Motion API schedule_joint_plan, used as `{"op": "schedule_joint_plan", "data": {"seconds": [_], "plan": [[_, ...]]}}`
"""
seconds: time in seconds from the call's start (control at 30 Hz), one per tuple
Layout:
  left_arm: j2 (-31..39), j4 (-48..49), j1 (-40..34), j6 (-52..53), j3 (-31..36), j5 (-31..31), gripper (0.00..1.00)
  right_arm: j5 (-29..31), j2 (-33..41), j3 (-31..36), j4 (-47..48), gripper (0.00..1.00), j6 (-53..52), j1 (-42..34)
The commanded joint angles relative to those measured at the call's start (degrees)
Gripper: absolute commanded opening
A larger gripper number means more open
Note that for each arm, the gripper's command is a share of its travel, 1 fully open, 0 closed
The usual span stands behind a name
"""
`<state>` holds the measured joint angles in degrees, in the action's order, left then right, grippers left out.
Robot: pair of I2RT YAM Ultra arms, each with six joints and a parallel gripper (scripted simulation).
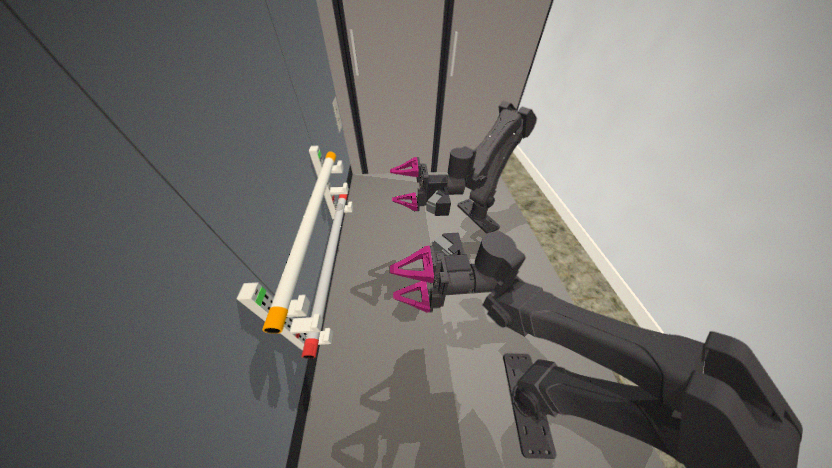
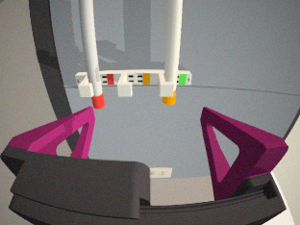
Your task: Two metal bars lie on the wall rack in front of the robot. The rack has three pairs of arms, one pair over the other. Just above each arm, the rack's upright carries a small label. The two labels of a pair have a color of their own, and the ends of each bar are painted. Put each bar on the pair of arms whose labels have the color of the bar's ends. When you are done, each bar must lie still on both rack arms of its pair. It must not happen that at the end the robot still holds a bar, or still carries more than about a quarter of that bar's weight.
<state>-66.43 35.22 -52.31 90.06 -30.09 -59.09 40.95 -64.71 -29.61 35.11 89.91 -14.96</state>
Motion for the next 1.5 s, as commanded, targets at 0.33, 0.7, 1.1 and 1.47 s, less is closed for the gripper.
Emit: {"op": "schedule_joint_plan", "data": {"seconds": [0.33, 0.7, 1.1, 1.47], "plan": [[-0.2, 1.4, -0.5, -0.1, 0.1, -0.4, 1.0, 0.3, -0.6, 0.4, 0.9, 1.0, 0.1, -0.7], [-0.8, 2.0, -0.1, -0.2, 0.2, 0.1, 1.0, -0.1, -1.3, 0.5, 1.7, 1.0, 0.1, -0.3], [-8.1, 9.9, 5.5, -0.6, 1.4, 5.6, 1.0, -4.2, -10.3, 0.8, 10.7, 1.0, -0.1, 3.9], [-14.7, 16.8, 9.2, -0.5, 1.6, 9.3, 1.0, -6.9, -17.9, 0.1, 17.7, 1.0, -0.1, 6.6]]}}
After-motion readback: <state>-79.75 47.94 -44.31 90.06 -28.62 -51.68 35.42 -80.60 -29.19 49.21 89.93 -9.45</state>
